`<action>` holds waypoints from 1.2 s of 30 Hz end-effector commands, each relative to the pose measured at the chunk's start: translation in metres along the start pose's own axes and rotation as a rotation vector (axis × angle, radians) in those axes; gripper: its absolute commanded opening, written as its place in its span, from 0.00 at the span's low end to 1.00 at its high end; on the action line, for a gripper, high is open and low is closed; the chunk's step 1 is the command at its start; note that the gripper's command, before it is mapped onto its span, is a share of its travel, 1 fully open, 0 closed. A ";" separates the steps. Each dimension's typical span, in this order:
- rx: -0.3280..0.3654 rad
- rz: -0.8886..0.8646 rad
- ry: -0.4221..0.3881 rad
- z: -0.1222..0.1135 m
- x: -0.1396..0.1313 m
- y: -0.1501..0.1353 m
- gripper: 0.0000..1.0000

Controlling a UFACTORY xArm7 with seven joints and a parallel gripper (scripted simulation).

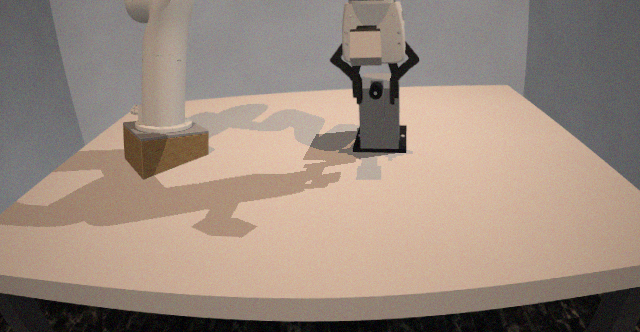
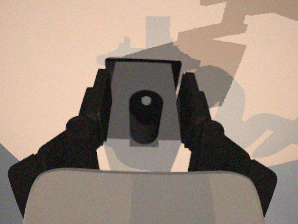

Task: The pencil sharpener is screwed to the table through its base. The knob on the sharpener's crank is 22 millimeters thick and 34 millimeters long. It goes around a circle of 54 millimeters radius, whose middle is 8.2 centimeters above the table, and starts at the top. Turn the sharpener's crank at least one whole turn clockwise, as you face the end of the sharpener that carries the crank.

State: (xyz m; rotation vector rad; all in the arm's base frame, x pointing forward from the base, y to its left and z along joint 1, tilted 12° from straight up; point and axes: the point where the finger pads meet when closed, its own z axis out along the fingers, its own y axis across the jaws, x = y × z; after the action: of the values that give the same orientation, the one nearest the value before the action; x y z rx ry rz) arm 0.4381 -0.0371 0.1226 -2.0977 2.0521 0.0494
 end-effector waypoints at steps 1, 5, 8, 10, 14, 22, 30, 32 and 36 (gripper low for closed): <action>0.004 0.000 0.001 -0.003 0.000 -0.001 0.54; 0.004 0.000 0.001 -0.007 0.000 -0.001 0.54; 0.004 0.000 0.001 -0.012 0.000 -0.001 0.54; 0.004 0.000 0.001 -0.016 0.000 -0.001 0.54; 0.004 0.000 0.001 -0.026 0.000 -0.001 0.54; 0.004 0.000 0.001 -0.044 0.000 -0.001 0.54; 0.004 0.000 0.001 -0.064 0.000 -0.001 0.54; 0.004 0.000 0.001 -0.067 0.000 -0.001 0.54; 0.004 0.000 0.001 -0.068 0.000 -0.001 0.54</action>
State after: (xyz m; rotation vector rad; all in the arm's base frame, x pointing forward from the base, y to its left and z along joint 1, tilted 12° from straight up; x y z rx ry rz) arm 0.4305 -0.0485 0.1858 -2.0972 2.0528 0.0491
